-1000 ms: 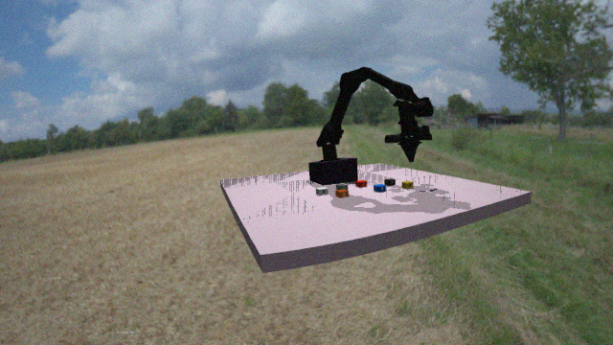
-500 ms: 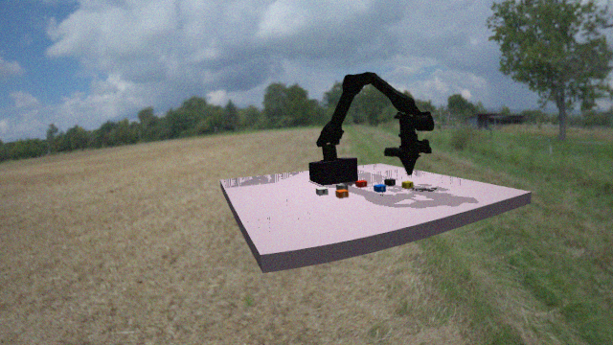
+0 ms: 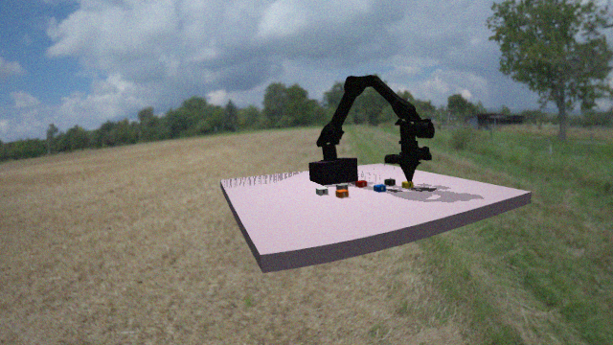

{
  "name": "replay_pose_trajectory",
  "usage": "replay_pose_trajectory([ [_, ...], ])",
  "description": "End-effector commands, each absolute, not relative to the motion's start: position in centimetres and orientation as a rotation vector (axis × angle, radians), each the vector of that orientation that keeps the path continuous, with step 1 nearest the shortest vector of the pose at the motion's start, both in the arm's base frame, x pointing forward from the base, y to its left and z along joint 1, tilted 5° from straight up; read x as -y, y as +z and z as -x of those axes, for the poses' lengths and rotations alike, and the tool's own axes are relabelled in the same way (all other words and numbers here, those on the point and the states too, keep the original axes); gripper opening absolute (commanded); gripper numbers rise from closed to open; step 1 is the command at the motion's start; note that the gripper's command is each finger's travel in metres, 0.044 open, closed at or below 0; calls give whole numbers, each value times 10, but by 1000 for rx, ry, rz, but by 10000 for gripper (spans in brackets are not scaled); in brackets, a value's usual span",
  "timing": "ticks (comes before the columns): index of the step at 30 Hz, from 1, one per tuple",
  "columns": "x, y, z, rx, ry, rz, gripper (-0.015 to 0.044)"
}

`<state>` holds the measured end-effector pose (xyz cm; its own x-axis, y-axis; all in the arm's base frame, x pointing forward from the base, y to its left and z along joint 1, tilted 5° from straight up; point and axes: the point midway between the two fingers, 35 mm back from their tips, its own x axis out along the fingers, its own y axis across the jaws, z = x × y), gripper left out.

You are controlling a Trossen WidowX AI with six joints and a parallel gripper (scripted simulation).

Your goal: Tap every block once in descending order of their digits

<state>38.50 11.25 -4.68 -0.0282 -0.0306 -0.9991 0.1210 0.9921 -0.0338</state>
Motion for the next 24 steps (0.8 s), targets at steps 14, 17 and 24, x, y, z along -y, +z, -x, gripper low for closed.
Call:
replay_pose_trajectory([
  [14,-113,-19,-385,-1602,-125,-76,20],
  [17,-115,28,-388,-1601,-125,-76,20],
  [24,-116,59,-387,-1602,-125,-76,20],
])
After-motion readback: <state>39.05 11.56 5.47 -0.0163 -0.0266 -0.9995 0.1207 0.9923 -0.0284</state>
